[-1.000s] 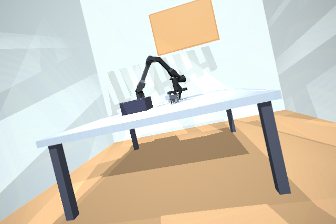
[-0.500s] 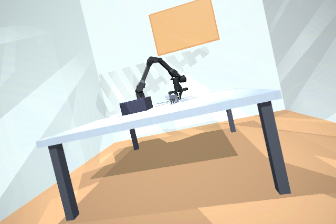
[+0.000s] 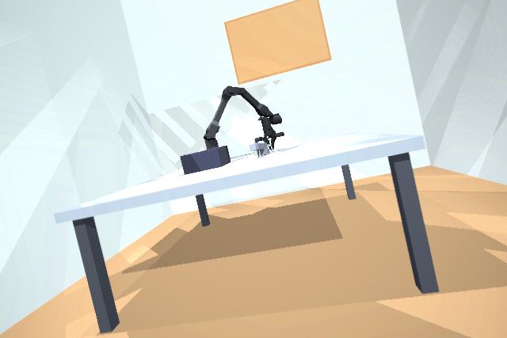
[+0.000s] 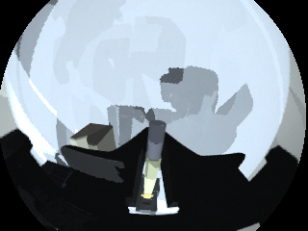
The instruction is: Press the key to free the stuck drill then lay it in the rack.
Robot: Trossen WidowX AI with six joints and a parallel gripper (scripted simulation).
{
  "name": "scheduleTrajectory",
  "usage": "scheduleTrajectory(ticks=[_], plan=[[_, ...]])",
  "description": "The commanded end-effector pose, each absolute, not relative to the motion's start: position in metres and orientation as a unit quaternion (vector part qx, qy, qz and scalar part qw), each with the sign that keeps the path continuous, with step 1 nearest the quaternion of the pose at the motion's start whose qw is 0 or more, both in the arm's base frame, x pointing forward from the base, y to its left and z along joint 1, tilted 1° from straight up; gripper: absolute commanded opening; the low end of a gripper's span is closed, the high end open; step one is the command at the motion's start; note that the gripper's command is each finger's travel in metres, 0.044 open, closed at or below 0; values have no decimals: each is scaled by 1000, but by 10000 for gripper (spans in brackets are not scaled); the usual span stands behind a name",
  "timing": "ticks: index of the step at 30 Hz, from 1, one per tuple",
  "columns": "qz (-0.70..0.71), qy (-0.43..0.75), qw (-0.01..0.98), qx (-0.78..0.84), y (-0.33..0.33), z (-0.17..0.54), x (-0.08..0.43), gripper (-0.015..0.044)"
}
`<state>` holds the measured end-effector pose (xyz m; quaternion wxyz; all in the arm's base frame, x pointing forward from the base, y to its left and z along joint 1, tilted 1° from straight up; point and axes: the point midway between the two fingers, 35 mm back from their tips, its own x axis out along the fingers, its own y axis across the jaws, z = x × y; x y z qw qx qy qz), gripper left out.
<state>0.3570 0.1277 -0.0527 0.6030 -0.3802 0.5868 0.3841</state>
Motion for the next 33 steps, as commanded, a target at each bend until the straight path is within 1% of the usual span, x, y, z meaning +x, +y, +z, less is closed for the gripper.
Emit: scheduleTrajectory(ticks=[1, 33], plan=[[383, 587, 605, -378, 127, -49, 357, 0], [383, 587, 605, -378, 125, -34, 355, 0]])
